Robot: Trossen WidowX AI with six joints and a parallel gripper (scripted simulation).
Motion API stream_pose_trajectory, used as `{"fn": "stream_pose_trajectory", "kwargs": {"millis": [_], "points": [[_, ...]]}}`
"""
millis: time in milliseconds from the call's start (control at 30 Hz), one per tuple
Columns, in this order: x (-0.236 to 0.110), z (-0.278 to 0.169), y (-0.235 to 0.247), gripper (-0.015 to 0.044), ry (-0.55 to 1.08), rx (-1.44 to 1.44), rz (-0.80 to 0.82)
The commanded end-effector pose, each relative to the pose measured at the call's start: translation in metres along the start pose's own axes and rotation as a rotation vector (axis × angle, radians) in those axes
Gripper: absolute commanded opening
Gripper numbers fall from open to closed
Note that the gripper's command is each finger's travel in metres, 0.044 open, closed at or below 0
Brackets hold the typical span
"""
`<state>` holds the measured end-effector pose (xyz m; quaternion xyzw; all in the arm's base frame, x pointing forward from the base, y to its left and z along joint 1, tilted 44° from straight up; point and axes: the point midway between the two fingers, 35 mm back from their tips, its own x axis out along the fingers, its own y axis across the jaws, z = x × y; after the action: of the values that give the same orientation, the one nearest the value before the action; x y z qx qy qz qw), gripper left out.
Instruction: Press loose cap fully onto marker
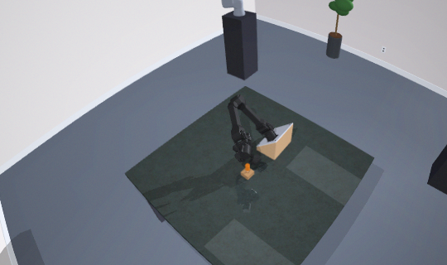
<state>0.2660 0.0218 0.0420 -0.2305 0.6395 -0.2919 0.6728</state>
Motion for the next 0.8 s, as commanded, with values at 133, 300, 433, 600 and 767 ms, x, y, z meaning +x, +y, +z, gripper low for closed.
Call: {"fn": "stream_pose_trajectory", "kwargs": {"millis": [133,300,433,600,767], "points": [[0.002,-0.0005,0.0011,0.0151,0.001,-0.026,-0.002],[0.002,-0.0005,0.0011,0.002,0.001,-0.026,-0.002],[0.002,-0.0005,0.0011,0.0,0.001,-0.026,-0.002],[0.002,-0.0005,0.0011,0.0,0.001,-0.026,-0.002],[0.0045,-0.0005,0.0011,0.0,0.001,-0.026,-0.002]]}}
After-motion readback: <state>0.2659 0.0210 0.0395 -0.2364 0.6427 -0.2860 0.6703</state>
